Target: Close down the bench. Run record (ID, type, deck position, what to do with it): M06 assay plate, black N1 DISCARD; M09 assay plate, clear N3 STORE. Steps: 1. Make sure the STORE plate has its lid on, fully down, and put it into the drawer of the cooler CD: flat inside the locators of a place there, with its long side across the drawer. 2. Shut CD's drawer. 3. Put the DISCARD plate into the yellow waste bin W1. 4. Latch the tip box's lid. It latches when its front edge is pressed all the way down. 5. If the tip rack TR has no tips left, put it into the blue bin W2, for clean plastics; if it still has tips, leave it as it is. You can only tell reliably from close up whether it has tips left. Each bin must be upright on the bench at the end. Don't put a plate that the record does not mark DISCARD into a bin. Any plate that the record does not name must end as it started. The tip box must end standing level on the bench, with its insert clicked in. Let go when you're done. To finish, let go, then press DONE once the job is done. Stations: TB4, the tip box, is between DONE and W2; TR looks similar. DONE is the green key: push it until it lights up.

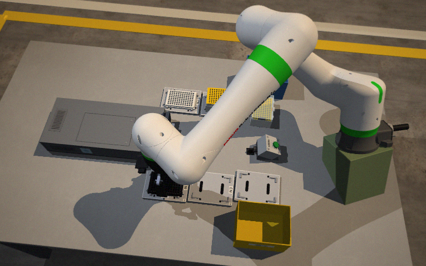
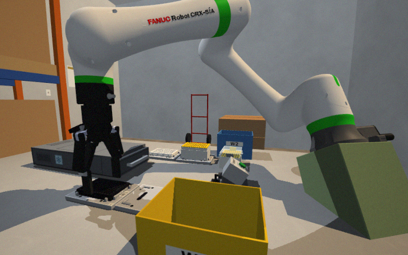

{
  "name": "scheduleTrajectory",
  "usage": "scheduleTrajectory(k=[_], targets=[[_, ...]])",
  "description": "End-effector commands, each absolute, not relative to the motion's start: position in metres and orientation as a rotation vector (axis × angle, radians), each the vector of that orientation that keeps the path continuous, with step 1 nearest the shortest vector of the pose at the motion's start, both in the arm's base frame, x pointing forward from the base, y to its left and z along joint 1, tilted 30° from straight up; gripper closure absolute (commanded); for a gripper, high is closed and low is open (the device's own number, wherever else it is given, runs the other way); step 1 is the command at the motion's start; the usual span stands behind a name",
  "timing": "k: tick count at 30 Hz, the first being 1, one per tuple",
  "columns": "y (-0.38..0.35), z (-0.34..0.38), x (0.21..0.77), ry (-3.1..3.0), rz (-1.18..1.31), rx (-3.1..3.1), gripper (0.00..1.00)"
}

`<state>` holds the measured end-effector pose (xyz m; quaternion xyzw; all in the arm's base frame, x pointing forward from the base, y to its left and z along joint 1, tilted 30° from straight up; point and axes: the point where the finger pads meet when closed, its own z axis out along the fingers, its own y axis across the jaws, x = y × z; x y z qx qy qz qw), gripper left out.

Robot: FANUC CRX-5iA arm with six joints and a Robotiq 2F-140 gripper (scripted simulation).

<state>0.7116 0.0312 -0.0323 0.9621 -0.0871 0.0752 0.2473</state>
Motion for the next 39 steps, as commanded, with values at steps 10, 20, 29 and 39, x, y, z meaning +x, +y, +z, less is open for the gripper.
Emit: scheduleTrajectory(k=[10, 20, 29, 39], targets=[[0.024, -0.045, 0.714, -0.237, 0.207, 2.624, 0.30], [0.024, -0.046, 0.714, -0.237, 0.207, 2.623, 0.31], [0.024, -0.045, 0.714, -0.237, 0.207, 2.624, 0.35], [0.024, -0.045, 0.714, -0.237, 0.207, 2.624, 0.38]])
